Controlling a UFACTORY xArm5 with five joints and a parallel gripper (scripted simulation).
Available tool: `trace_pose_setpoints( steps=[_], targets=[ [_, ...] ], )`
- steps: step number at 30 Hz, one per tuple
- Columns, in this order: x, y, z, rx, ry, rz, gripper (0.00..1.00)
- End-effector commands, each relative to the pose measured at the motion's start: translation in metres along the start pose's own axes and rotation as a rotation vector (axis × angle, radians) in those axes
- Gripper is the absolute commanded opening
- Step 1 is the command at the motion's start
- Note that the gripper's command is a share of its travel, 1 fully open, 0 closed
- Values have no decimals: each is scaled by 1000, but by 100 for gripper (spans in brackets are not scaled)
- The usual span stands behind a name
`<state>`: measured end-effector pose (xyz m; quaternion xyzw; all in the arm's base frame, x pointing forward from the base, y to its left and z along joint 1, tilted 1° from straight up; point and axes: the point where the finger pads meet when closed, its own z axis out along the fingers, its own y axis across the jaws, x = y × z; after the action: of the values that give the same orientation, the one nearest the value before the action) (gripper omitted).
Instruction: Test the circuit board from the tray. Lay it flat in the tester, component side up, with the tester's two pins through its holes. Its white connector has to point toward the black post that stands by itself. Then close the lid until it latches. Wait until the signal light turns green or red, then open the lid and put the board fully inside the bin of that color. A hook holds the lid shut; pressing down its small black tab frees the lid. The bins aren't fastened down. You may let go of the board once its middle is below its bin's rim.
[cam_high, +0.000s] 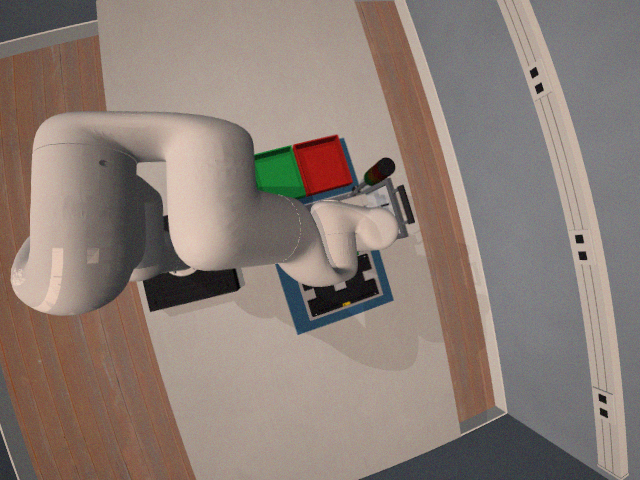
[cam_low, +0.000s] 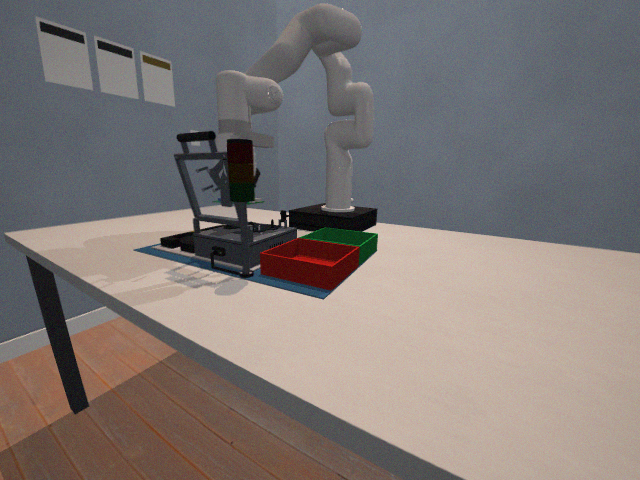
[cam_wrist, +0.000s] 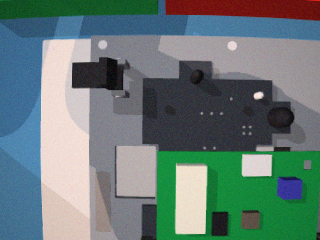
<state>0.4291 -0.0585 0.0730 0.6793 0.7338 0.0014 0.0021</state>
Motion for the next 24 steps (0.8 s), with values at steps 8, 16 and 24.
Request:
trace_pose_setpoints(
  steps=[8, 16, 24],
  targets=[
    [31, -6, -4, -6, 0, 0, 79],
    [33, -7, -5, -6, 0, 0, 79],
    [33, -7, -5, -6, 0, 0, 79]
  ],
)
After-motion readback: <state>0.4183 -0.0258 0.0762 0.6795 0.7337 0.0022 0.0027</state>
